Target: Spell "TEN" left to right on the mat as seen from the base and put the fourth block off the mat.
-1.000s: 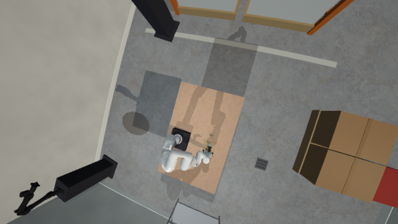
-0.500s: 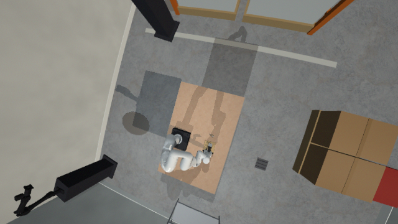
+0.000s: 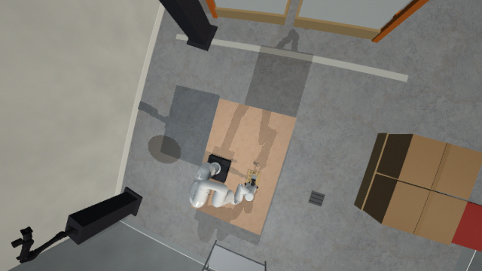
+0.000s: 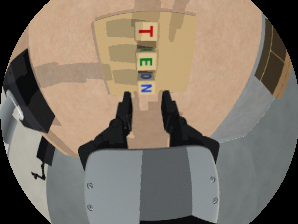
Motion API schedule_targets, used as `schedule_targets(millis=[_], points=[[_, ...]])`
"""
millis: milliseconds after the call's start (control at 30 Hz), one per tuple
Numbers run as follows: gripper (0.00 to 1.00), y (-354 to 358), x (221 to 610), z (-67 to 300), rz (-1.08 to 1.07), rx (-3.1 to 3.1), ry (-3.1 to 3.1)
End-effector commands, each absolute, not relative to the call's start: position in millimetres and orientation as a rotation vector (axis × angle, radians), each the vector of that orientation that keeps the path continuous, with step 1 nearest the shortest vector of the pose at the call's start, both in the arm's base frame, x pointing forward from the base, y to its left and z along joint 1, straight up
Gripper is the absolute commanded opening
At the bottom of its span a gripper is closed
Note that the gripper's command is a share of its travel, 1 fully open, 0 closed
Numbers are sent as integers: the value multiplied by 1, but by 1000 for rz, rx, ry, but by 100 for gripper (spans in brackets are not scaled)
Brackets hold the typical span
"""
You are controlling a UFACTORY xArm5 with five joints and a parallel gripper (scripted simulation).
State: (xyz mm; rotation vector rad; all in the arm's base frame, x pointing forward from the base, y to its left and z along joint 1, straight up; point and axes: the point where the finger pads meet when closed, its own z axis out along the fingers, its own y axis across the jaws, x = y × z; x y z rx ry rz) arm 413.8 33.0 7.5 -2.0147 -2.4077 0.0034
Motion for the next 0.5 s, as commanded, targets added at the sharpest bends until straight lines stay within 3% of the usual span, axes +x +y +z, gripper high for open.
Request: schedule_targets(millis=[0, 400, 433, 467], points=[[42, 33, 415, 32, -1, -2016, -2410], [42, 33, 415, 51, -1, -2016, -2410], [100, 33, 415, 51, -1, -2016, -2410], [100, 33, 415, 51, -1, -2016, -2410]])
